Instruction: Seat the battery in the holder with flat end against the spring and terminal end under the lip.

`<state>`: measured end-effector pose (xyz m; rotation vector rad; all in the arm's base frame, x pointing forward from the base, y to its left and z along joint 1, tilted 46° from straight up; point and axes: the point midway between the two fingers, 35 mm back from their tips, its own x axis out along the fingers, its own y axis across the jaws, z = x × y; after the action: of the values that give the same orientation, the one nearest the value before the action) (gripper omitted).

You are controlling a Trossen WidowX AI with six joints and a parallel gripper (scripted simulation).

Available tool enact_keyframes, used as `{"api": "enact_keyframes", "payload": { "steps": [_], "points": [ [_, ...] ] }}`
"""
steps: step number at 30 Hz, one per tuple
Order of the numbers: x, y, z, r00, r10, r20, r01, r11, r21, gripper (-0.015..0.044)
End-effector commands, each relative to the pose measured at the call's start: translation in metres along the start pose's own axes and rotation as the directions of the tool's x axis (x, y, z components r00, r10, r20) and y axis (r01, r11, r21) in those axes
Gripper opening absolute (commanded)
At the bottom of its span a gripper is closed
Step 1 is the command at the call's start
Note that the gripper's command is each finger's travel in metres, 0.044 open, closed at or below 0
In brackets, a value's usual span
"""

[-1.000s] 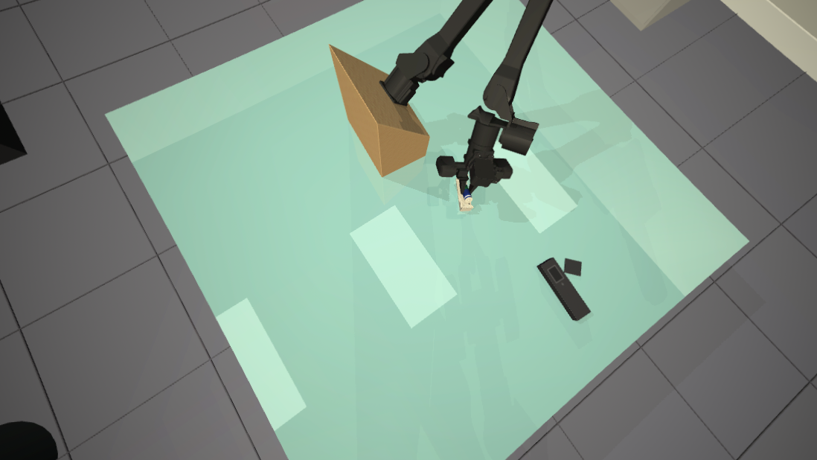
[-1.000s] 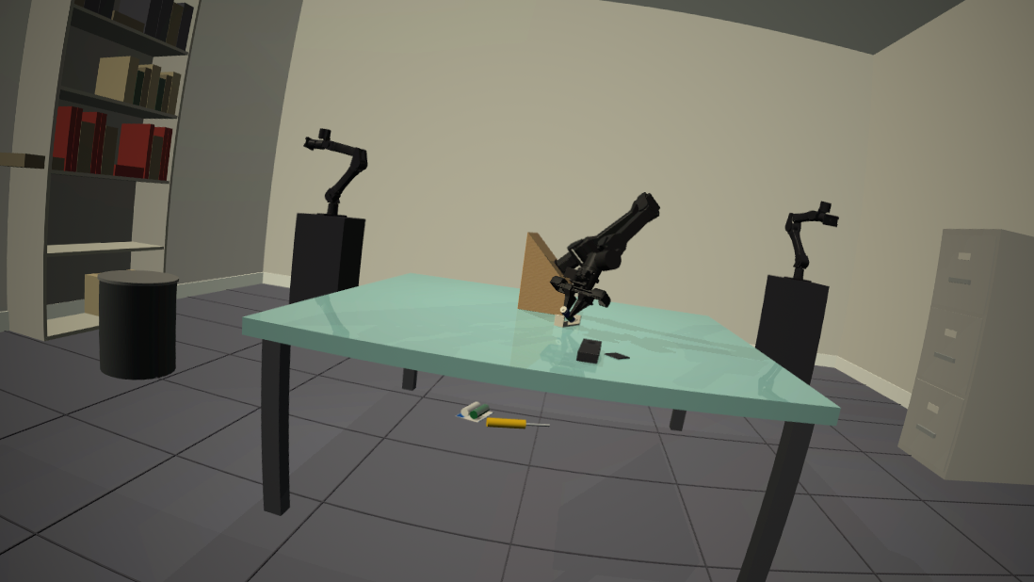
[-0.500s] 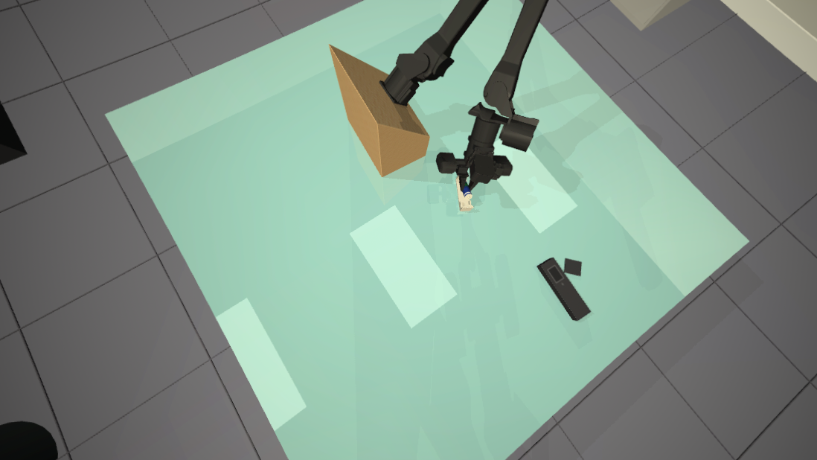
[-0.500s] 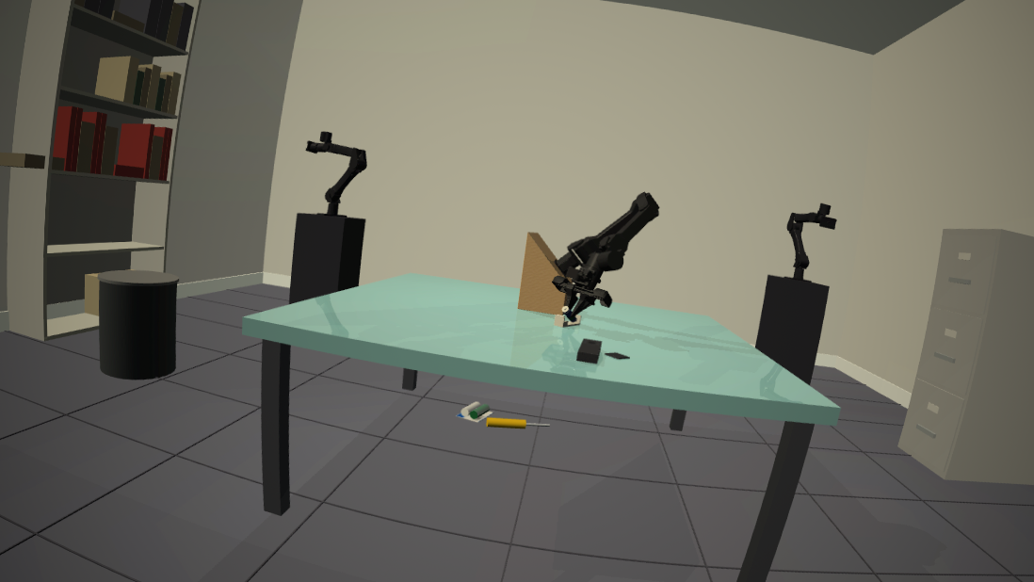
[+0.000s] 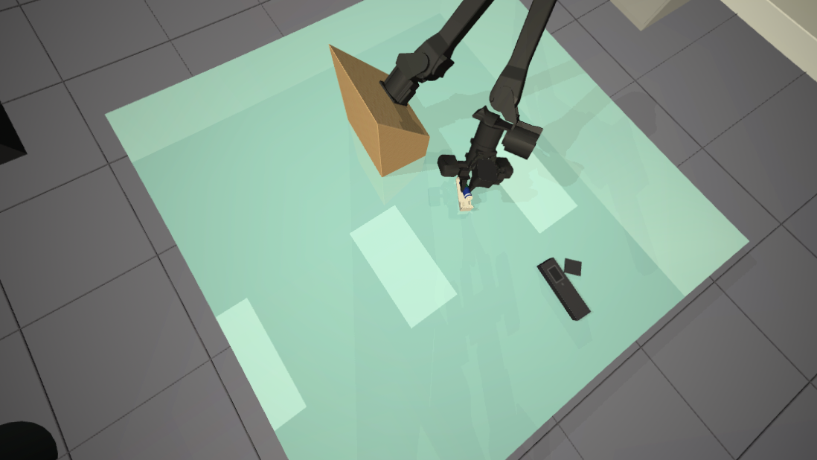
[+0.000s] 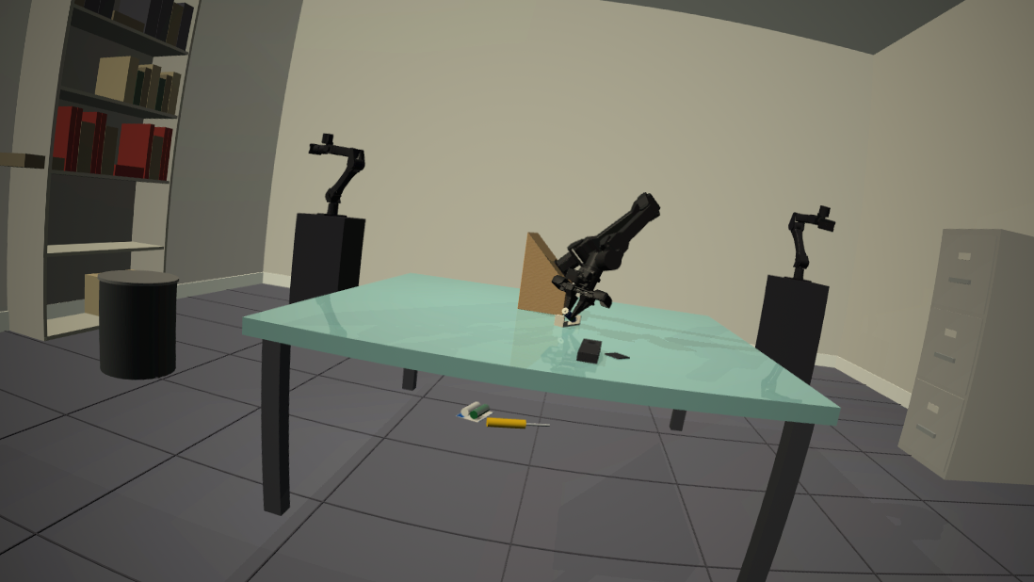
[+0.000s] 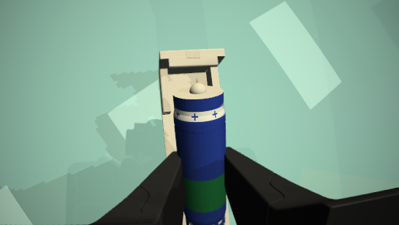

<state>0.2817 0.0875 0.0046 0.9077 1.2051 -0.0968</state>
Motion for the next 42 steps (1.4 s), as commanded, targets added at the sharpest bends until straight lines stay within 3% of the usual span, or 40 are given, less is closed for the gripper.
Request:
{"api": "enact_keyframes", "payload": {
  "steps": [1, 42],
  "points": [
    [0.0036, -0.0021, -0.0027, 0.999, -0.015, -0.044, 0.014, 1.000, -0.010, 0.0062],
    [0.0124, -0.0003, 0.0013, 0.951, -0.065, -0.303, 0.052, 0.997, -0.051, 0.0062]
  ]
}}
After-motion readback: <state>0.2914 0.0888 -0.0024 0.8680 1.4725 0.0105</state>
